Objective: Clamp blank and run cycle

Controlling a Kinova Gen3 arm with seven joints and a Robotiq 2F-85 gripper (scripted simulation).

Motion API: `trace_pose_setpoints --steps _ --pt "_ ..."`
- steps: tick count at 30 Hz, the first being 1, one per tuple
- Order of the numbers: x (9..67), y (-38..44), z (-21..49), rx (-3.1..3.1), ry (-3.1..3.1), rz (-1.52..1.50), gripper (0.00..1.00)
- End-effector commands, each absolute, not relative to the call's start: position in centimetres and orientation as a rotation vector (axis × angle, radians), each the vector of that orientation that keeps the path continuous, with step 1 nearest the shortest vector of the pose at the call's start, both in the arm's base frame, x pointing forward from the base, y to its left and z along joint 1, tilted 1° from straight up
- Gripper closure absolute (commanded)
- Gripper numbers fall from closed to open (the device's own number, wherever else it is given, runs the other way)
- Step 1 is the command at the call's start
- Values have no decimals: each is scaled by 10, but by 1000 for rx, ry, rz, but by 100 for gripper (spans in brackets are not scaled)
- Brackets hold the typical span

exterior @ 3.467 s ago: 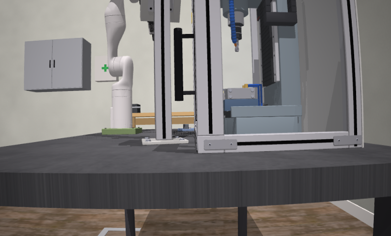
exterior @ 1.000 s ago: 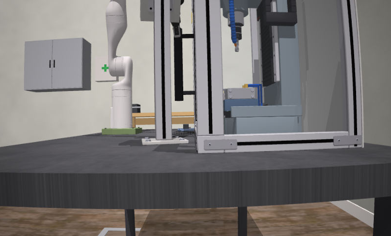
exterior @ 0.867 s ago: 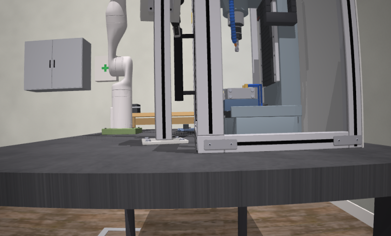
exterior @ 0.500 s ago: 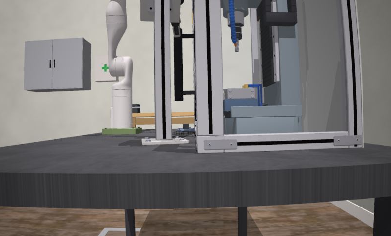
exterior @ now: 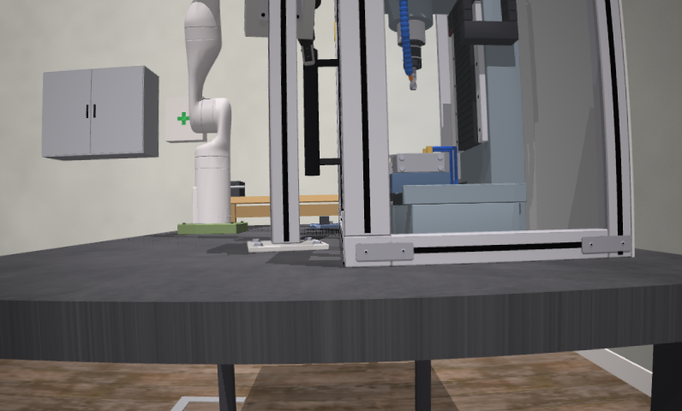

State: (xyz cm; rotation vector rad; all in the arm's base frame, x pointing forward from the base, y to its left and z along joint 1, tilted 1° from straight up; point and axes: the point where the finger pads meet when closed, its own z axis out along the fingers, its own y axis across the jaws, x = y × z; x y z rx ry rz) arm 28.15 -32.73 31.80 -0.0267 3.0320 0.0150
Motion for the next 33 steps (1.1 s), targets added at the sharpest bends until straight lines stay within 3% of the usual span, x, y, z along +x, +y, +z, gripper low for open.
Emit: trace_pose_setpoints --steps 1,33 --pt "282 -321 319 -28 3031 14 61" --pt "281 -263 319 -29 3031 15 61"
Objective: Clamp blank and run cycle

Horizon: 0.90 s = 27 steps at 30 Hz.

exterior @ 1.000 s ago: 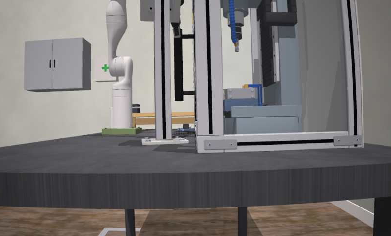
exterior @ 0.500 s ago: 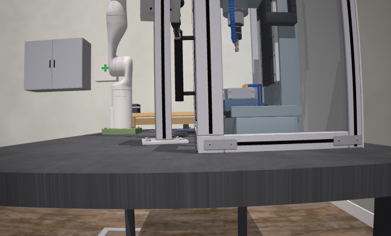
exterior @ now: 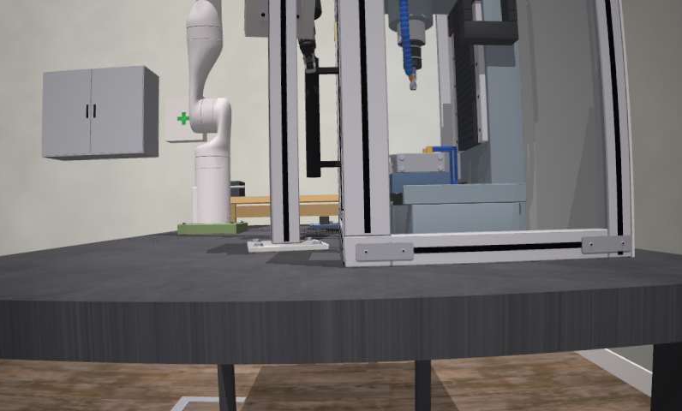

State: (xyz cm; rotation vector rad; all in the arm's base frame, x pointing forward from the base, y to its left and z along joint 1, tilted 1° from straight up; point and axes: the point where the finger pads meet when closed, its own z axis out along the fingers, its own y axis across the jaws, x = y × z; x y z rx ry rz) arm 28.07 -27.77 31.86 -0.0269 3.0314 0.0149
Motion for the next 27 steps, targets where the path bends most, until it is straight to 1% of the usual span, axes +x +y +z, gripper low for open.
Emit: trace_pose_setpoints --steps 1,3,15,20,27 --pt "281 -255 319 -29 3031 15 61" --pt "280 -239 319 -29 3031 15 61" --pt "280 -239 319 -29 3031 15 61" --pt "280 -199 320 -29 3031 15 61" --pt "280 -199 320 -29 3031 15 61"
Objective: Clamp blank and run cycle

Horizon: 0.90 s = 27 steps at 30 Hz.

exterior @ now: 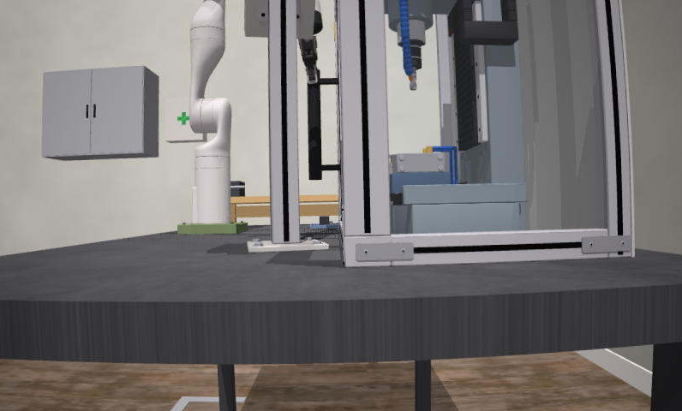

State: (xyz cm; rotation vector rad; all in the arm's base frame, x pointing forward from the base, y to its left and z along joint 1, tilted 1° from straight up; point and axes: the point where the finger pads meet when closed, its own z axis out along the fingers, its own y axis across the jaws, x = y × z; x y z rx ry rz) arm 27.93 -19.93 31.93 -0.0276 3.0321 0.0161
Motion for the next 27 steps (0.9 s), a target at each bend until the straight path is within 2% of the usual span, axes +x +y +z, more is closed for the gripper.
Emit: trace_pose_setpoints --steps 1,5,10,22,27 --pt "280 -199 320 -29 3031 15 61" --pt "280 -199 320 -29 3031 15 61" --pt "279 -159 320 -29 3031 15 61" --pt "279 -159 320 -29 3031 15 61" --pt "278 -119 320 -28 3031 16 61"
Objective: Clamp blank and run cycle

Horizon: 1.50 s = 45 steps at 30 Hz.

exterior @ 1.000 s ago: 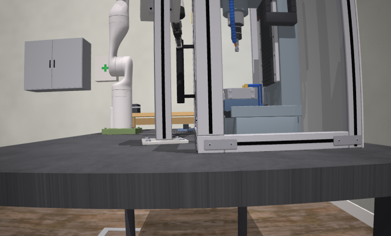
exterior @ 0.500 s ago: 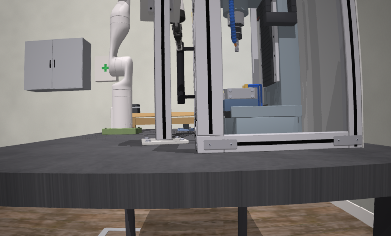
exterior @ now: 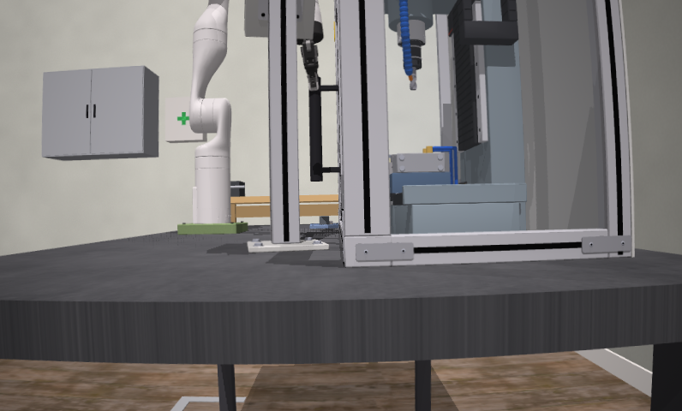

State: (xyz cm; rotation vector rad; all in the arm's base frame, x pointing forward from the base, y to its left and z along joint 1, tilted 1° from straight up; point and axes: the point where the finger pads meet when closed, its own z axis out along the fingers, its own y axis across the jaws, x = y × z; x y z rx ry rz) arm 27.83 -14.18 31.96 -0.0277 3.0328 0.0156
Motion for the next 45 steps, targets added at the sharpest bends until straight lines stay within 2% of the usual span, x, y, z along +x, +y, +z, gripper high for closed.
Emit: trace_pose_setpoints --steps 1,12,17,45 --pt "278 -119 320 -28 3031 16 61" --pt "278 -119 320 -28 3031 16 61" --pt "277 -79 321 -28 3031 16 61" --pt "277 -69 321 -28 3031 16 61"
